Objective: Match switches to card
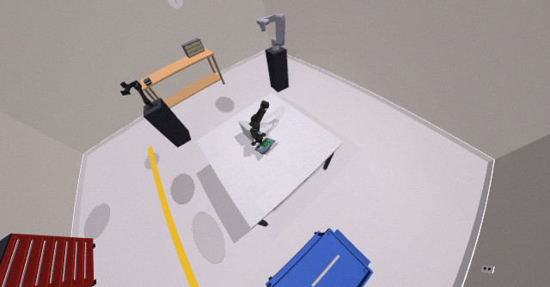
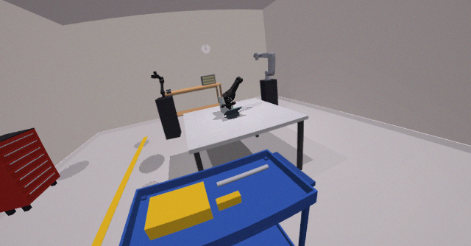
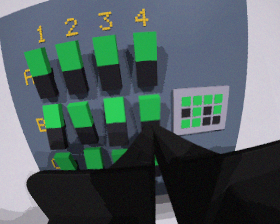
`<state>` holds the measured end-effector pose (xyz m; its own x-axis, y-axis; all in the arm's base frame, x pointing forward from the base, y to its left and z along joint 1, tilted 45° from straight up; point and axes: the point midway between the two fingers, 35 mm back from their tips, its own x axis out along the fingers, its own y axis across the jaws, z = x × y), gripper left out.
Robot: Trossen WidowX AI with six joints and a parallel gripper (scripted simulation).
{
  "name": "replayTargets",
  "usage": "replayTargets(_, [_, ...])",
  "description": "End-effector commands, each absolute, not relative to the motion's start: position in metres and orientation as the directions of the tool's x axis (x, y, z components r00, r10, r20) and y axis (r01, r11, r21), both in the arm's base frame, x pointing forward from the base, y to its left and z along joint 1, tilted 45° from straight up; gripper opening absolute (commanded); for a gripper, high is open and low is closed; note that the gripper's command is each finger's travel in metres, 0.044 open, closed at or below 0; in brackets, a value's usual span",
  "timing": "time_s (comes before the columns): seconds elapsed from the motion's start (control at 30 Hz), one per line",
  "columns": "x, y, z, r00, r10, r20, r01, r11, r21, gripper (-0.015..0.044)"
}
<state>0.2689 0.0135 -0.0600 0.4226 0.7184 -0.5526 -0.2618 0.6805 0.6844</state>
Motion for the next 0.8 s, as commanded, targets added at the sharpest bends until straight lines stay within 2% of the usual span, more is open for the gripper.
replayTargets(0.0, [0.267, 0.009, -0.058, 0.42, 0.716, -0.557, -0.26, 0.683, 0.682, 0.0])
replayTargets(0.27, [0.243, -0.034, -0.024, 0.398, 0.72, -0.569, -0.257, 0.683, 0.684, 0.0])
replayTargets(0.5, [0.242, -0.033, -0.023, 0.398, 0.72, -0.569, -0.257, 0.683, 0.684, 0.0])
replayTargets(0.67, [0.202, -0.001, -0.01, 0.396, 0.721, -0.568, -0.255, 0.681, 0.687, 0.0])
replayTargets(0.77, [0.196, 0.004, -0.009, 0.396, 0.721, -0.568, -0.255, 0.681, 0.687, 0.0])
